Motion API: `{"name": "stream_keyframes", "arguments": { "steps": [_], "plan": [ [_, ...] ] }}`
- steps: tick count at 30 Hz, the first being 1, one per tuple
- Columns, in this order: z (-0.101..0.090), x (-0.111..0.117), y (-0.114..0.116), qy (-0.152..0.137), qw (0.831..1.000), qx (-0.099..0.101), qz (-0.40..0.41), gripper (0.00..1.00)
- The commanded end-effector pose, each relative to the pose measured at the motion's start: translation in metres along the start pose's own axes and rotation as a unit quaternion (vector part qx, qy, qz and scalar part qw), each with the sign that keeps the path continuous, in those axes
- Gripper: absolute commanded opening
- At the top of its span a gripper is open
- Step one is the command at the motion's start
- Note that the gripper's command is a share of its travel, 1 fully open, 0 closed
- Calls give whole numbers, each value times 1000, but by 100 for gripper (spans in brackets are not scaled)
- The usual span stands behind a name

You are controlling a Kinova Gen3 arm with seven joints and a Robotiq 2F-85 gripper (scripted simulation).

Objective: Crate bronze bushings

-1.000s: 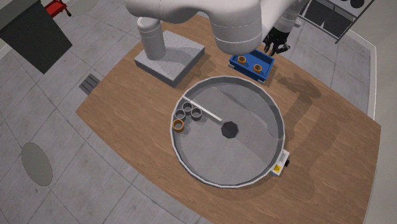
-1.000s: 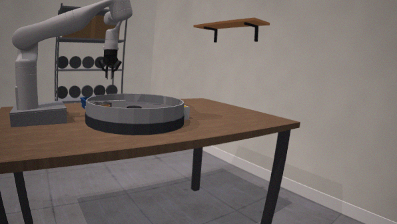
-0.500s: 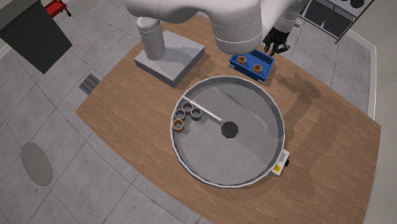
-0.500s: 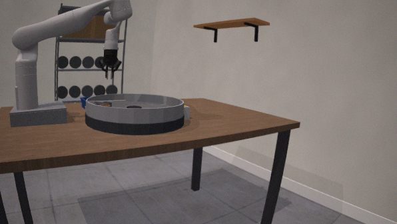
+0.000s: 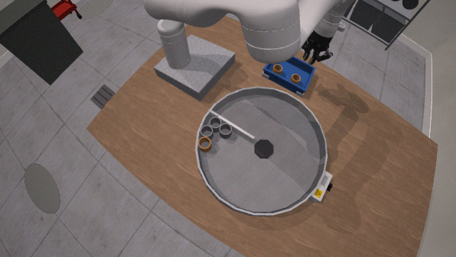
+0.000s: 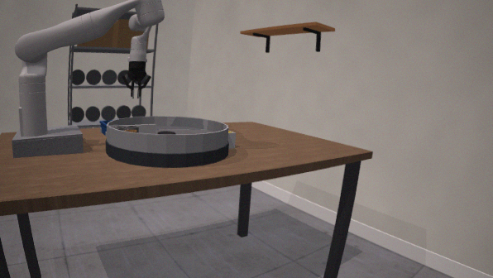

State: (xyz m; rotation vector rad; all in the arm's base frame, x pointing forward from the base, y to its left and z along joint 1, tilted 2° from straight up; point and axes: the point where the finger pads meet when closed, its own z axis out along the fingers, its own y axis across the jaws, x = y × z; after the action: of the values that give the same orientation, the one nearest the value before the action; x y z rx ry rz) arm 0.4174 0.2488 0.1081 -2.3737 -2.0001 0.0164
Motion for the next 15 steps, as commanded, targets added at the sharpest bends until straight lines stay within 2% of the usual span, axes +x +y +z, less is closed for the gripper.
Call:
{"name": "stream_keyframes", "arguments": {
  "steps": [1,4,15],
  "plan": [
    [0,-21,0,1,1000,-1,0,18],
    [1,-55,0,0,1000,-1,0,18],
    [1,-55,0,0,1000,-1,0,18]
  ]
}}
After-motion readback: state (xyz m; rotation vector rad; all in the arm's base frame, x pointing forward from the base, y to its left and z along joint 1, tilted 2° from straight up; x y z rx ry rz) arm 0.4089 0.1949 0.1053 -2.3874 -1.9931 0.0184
